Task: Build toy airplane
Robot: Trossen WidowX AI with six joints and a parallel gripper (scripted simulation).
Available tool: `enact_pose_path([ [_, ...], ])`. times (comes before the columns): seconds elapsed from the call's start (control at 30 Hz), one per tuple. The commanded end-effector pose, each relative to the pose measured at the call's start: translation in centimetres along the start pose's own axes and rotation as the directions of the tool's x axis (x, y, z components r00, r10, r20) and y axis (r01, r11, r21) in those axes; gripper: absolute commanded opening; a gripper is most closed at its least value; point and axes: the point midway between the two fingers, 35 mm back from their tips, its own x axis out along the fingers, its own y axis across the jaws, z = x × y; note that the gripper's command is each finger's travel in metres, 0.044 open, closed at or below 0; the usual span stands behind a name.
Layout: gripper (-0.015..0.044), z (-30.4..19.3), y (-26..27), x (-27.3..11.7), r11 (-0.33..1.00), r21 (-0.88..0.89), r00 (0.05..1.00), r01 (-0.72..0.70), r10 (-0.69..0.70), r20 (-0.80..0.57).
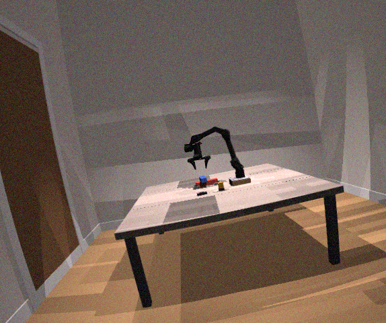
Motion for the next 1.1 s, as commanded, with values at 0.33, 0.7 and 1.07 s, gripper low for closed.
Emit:
enact_pose_path([
  [0.33, 0.044, 0.0, -0.2, 0.2, 0.425, 0.905, 1.0, 0.003, 0.001, -0.004],
  [0.7, 0.044, 0.0, -0.2, 0.2, 0.425, 0.905, 1.0, 0.003, 0.001, -0.004],
  [1.07, 0.044, 5.2, 1.9, -0.1, 0.424, 0.905, 1.0, -0.002, 0.001, 0.001],
])
